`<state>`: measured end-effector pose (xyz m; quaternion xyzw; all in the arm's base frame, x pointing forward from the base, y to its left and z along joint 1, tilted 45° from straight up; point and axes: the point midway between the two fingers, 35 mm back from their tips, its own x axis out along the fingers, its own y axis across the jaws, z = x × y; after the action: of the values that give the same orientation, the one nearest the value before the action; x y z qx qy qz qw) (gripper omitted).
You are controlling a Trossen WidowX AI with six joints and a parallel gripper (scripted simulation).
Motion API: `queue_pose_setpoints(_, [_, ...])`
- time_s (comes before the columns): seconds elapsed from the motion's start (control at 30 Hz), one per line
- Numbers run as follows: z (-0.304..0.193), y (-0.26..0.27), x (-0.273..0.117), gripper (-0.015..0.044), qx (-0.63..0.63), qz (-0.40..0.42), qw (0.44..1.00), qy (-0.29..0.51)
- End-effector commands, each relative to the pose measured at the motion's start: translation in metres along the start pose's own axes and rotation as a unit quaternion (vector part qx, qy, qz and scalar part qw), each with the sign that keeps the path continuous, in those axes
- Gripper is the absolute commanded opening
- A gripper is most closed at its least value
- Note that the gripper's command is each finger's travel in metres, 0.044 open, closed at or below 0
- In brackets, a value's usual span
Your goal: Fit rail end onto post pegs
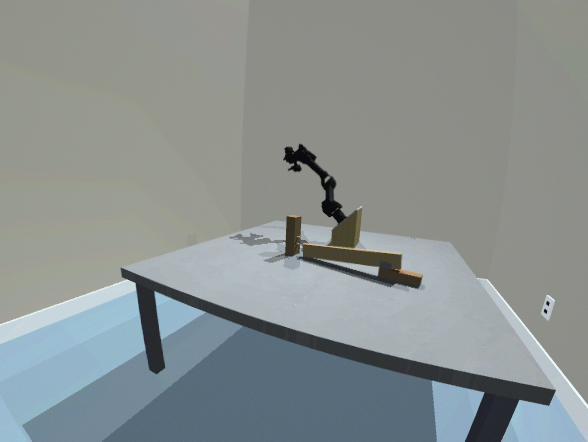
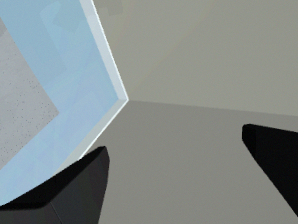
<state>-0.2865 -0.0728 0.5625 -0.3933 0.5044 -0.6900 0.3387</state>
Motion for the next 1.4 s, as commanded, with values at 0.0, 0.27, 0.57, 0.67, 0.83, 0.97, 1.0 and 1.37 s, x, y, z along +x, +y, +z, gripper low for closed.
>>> queue_pose_setpoints(0.0, [0.003, -0.001, 0.001, 0.0426, -0.005, -0.002, 1.000, -0.002])
queue_pose_setpoints(0.27, [0.108, -0.031, -0.006, 0.0440, -0.285, -0.074, 0.954, -0.052])
queue_pose_setpoints(0.57, [0.259, -0.041, -0.048, 0.0440, -0.649, -0.192, 0.732, -0.078])
queue_pose_setpoints(0.67, [0.311, -0.034, -0.069, 0.0440, -0.738, -0.240, 0.626, -0.077])
queue_pose_setpoints(0.83, [0.384, -0.015, -0.111, 0.0440, -0.821, -0.323, 0.466, -0.068])
queue_pose_setpoints(0.97, [0.415, -0.002, -0.133, 0.0440, -0.846, -0.361, 0.388, -0.060])
queue_pose_setpoints(1.0, [0.419, -0.001, -0.137, 0.0440, -0.845, -0.371, 0.381, -0.059])
queue_pose_setpoints(1.37, [0.503, 0.064, -0.225, 0.0440, -0.861, -0.500, 0.088, -0.011])
